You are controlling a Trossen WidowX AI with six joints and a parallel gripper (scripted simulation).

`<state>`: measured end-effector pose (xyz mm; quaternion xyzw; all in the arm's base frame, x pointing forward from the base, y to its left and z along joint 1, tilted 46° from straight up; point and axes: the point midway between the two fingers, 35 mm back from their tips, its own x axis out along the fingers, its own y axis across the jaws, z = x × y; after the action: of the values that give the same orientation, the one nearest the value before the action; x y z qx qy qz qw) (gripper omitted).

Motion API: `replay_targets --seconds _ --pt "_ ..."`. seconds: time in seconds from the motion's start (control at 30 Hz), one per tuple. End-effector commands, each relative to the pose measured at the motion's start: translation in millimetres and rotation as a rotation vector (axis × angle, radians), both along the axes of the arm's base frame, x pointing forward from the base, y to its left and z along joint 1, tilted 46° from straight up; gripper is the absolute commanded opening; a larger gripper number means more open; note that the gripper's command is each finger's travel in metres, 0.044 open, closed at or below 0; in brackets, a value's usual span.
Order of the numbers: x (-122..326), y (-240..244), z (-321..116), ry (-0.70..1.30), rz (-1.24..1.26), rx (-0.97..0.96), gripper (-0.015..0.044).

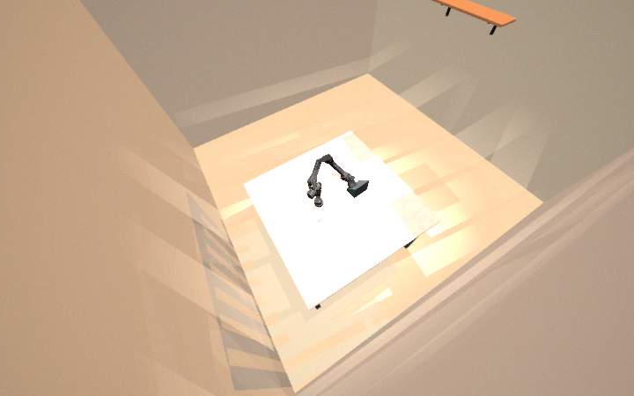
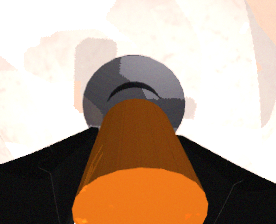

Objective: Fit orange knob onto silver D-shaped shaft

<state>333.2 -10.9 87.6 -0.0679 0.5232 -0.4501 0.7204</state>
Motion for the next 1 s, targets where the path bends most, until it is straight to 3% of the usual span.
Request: replay_targets --seconds 0.0,0.5,0.73,0.97 --pt "0.1 -0.8 -0.9 -0.006 -0.003 0.003 0.0" --pt "0.7 2.7 1.3 -0.006 -0.003 0.003 0.0" --pt "1.9 2.6 1.1 -0.149 -0.141 0.013 0.0" --pt "0.6 0.8 -0.3 -0.156 -0.148 0.013 0.0"
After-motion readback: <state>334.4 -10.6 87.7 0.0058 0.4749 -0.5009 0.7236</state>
